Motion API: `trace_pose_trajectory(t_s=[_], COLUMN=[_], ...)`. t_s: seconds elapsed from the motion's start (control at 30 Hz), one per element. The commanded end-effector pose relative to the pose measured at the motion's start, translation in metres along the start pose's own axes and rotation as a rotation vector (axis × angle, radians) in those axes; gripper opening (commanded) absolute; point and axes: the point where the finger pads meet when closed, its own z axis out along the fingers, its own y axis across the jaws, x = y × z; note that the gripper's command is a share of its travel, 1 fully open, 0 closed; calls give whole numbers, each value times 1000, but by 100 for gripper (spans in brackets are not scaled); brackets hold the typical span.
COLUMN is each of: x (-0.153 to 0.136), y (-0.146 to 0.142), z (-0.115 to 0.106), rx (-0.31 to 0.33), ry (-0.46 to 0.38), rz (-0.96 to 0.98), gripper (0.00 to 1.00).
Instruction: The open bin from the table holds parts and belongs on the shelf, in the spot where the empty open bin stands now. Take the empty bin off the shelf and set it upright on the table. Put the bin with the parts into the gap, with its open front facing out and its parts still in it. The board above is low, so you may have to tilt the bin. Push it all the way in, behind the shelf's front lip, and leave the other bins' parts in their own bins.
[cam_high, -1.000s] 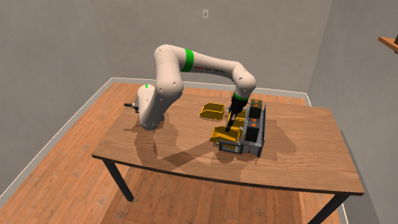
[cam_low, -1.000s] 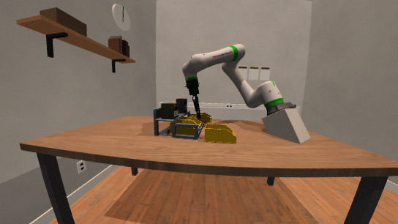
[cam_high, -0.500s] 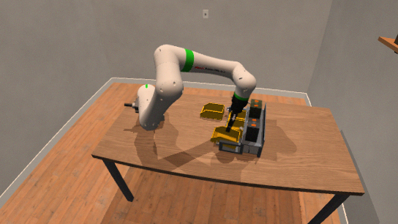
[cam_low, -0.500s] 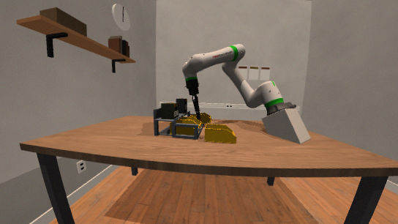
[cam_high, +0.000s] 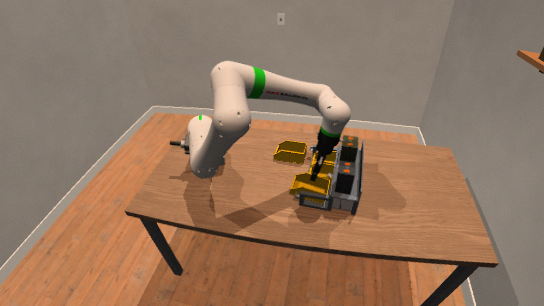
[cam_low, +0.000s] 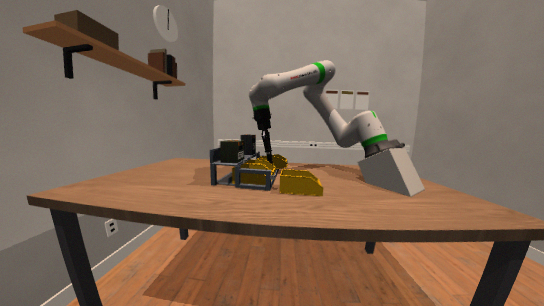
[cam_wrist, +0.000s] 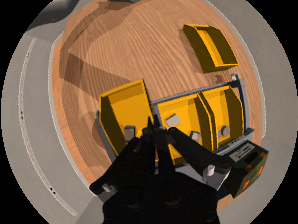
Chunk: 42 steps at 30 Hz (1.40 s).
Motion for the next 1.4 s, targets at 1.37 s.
trace_pose_trajectory(t_s=[1.37], x=[-7], y=[0], z=[-1], rx=[0], ry=[-27], rz=[0], gripper=[10])
